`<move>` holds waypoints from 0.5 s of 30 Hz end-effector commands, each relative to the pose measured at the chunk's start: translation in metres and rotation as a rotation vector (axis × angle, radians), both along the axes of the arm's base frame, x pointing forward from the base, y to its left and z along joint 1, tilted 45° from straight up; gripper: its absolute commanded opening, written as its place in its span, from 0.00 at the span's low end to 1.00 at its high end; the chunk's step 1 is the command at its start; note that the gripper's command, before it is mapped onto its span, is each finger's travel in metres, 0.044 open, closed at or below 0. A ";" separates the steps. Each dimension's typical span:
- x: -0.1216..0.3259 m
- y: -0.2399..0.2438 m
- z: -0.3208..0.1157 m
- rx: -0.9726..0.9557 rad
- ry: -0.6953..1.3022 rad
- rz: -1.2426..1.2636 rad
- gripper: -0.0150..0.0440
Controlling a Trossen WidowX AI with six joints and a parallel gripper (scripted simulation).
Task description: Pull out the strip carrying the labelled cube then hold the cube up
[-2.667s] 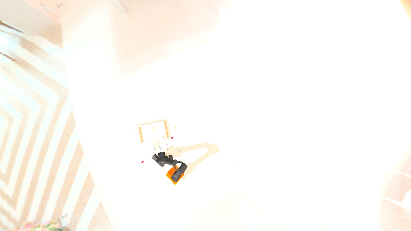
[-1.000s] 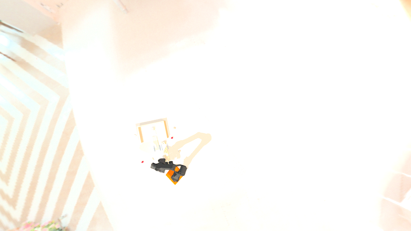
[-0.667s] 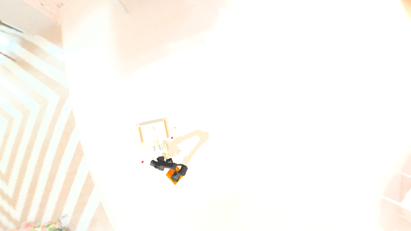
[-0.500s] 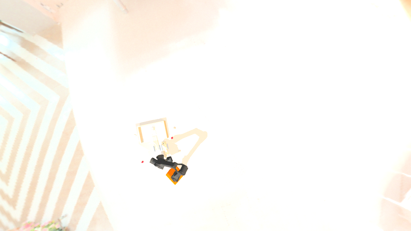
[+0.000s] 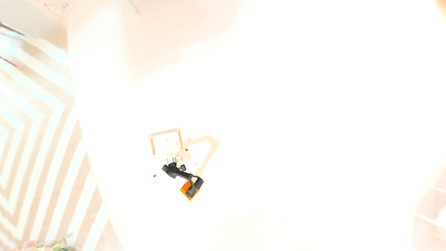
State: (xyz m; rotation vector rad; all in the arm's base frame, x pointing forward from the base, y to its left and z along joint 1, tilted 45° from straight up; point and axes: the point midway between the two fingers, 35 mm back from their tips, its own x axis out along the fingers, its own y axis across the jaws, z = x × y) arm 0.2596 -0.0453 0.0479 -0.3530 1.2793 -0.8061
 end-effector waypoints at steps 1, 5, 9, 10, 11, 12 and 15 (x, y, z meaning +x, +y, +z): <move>0.013 -0.003 0.007 -0.004 0.001 0.005 1.00; 0.026 -0.006 0.015 -0.005 0.000 0.005 1.00; 0.038 -0.010 0.022 -0.005 -0.001 0.005 1.00; 0.042 -0.011 0.024 -0.005 -0.001 0.005 1.00; 0.045 -0.011 0.026 -0.005 -0.001 0.005 1.00; 0.048 -0.012 0.028 -0.005 -0.002 0.005 1.00; 0.057 -0.015 0.033 -0.005 -0.002 0.005 1.00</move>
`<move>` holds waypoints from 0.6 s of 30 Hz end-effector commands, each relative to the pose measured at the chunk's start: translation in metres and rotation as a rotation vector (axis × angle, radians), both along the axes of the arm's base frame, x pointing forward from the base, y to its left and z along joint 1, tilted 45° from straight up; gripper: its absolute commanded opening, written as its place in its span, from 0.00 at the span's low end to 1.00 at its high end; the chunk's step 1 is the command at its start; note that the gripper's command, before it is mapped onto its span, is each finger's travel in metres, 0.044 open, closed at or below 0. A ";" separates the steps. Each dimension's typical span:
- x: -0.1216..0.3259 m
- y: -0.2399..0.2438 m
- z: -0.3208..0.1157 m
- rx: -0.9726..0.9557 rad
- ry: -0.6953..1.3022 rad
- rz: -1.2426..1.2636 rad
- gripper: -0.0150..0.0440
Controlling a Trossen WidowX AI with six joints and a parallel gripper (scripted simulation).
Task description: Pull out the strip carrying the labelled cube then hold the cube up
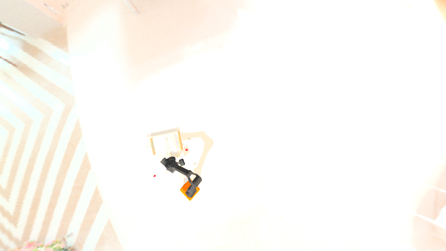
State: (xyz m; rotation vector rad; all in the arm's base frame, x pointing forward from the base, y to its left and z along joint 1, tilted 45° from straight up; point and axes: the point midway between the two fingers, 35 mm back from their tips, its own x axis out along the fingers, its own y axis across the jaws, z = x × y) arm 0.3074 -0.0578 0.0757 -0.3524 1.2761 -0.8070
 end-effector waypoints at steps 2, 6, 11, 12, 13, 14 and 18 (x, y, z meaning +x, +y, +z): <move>0.016 -0.004 0.009 -0.005 0.000 0.005 1.00; 0.029 -0.007 0.017 -0.005 -0.001 0.005 1.00; 0.045 -0.010 0.026 -0.005 -0.002 0.005 1.00; 0.049 -0.011 0.028 -0.005 -0.002 0.005 1.00; 0.052 -0.011 0.029 -0.005 -0.002 0.005 1.00; 0.054 -0.012 0.031 -0.005 -0.002 0.005 1.00; 0.055 -0.014 0.030 -0.005 -0.002 0.005 0.87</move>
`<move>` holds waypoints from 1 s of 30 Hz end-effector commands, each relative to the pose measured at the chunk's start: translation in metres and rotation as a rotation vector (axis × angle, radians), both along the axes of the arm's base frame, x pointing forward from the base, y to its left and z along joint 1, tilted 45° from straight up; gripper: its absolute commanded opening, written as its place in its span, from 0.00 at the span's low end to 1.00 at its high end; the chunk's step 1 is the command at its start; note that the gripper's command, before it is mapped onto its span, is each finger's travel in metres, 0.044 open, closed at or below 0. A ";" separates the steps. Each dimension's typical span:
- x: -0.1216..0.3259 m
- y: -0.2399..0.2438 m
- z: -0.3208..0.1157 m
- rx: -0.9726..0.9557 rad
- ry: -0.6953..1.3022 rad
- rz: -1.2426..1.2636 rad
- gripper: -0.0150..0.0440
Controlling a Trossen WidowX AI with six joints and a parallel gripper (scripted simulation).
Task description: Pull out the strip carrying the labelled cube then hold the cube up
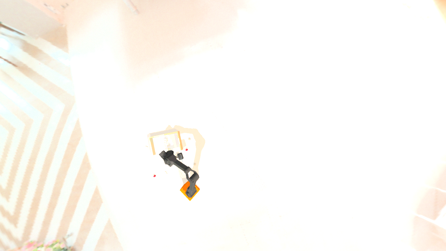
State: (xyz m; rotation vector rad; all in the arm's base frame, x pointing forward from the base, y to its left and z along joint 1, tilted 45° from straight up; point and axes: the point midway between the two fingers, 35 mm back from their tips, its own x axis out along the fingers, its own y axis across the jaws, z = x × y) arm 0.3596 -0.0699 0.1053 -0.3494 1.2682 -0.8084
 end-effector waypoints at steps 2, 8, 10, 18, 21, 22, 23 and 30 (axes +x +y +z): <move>0.004 -0.004 -0.002 -0.004 0.006 0.005 0.78; 0.005 -0.010 -0.009 -0.004 0.006 0.005 0.68; 0.005 -0.013 -0.011 -0.004 0.006 0.005 0.68; 0.006 -0.022 -0.021 -0.004 0.006 0.005 0.68; 0.006 -0.025 -0.024 -0.005 0.005 0.005 0.68; 0.006 -0.026 -0.025 -0.005 0.005 0.005 0.68; 0.007 -0.028 -0.026 -0.005 0.005 0.005 0.68; 0.007 -0.036 -0.034 -0.006 0.005 0.005 0.68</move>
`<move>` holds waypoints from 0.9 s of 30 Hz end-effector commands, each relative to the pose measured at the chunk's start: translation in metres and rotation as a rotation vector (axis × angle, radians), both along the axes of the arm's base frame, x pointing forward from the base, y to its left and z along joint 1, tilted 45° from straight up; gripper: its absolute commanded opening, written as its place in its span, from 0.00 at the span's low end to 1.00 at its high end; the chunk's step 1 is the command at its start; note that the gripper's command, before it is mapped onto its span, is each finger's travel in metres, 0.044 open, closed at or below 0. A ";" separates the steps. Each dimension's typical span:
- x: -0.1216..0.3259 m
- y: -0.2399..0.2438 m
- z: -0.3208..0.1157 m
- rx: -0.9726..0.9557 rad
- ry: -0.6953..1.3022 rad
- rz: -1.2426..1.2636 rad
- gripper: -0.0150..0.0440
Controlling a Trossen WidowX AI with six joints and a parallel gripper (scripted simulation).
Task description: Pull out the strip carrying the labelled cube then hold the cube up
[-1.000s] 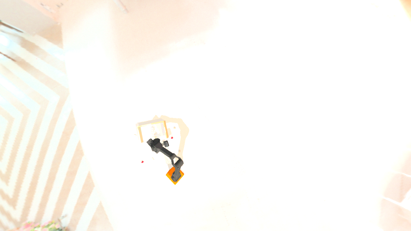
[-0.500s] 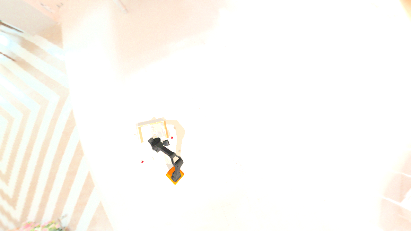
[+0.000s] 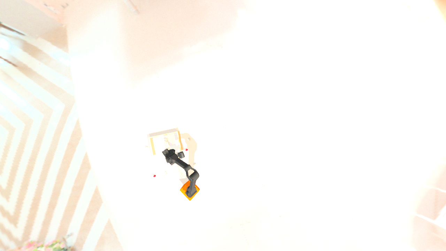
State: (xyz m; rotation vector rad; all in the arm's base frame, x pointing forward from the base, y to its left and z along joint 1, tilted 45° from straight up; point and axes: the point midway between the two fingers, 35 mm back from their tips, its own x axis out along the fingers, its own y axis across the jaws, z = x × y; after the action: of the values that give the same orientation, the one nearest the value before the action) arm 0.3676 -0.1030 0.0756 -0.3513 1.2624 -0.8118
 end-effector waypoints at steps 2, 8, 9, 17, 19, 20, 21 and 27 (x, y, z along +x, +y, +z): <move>-0.001 -0.005 -0.006 -0.002 0.010 0.005 0.68; 0.000 -0.005 -0.005 -0.001 0.002 -0.001 0.54; 0.000 -0.005 -0.005 -0.001 0.002 -0.001 0.53; 0.000 -0.005 -0.005 -0.001 0.002 -0.001 0.44; 0.000 -0.005 -0.005 -0.001 0.002 -0.001 0.35; -0.001 -0.005 -0.004 -0.001 0.002 -0.001 0.31; -0.002 -0.004 -0.004 0.000 0.001 -0.001 0.26; -0.020 0.012 -0.001 0.009 0.000 -0.001 0.25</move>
State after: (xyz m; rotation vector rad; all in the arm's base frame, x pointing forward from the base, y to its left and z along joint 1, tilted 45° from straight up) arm 0.3546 -0.1001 0.0717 -0.3507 1.2726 -0.8150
